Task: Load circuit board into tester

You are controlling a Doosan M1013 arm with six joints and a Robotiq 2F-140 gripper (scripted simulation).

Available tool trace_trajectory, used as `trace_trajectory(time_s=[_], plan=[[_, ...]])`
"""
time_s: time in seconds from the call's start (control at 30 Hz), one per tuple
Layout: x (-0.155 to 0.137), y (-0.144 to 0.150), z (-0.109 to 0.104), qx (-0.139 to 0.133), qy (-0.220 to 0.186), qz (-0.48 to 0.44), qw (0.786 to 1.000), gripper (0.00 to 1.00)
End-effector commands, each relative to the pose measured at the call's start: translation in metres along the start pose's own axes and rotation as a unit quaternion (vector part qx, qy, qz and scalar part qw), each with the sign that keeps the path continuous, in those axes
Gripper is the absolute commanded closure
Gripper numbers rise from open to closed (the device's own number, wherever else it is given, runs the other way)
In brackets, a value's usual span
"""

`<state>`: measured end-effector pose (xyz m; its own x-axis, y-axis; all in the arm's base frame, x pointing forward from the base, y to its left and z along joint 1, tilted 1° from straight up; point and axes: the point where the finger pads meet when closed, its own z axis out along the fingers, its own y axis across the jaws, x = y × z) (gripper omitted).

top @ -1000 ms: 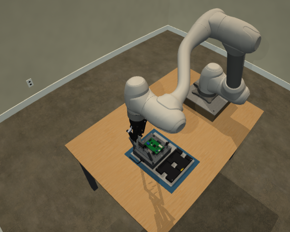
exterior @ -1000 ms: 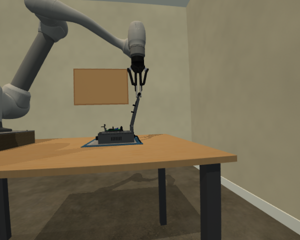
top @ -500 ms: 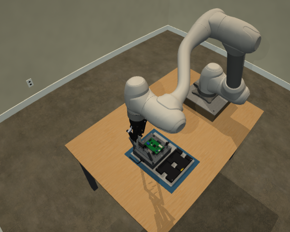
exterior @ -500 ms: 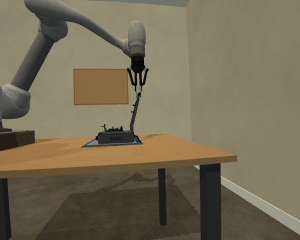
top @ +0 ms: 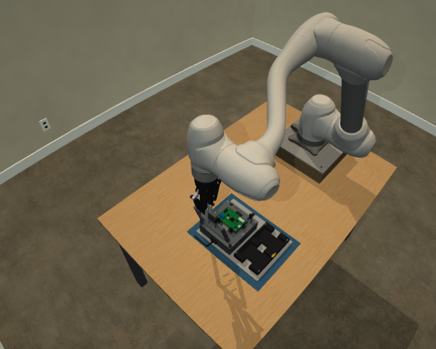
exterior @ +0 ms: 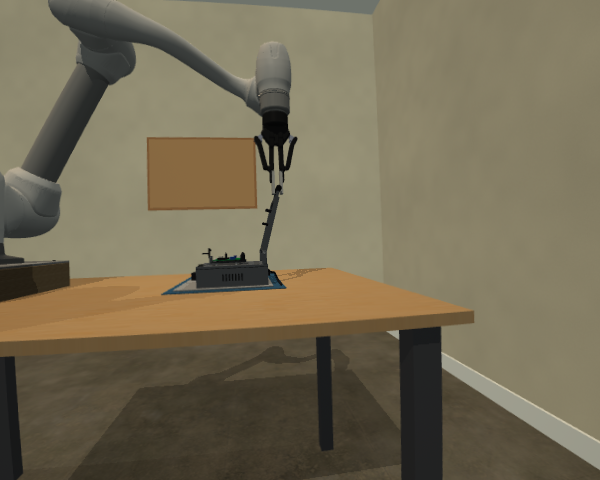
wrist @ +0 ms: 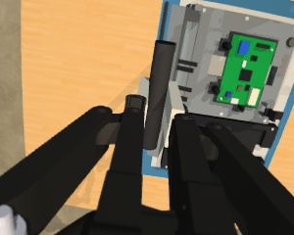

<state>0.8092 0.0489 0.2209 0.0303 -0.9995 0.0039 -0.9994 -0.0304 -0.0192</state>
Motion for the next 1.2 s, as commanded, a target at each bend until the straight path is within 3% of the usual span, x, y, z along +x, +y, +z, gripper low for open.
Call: trace_trajectory(time_s=[0.0, 1.17], plan=[[-0.002, 0.003, 0.002, -0.001, -0.002, 0.002, 1.000, 1.00], [-0.002, 0.019, -0.001, -0.001, -0.002, 0.002, 1.000, 1.00]])
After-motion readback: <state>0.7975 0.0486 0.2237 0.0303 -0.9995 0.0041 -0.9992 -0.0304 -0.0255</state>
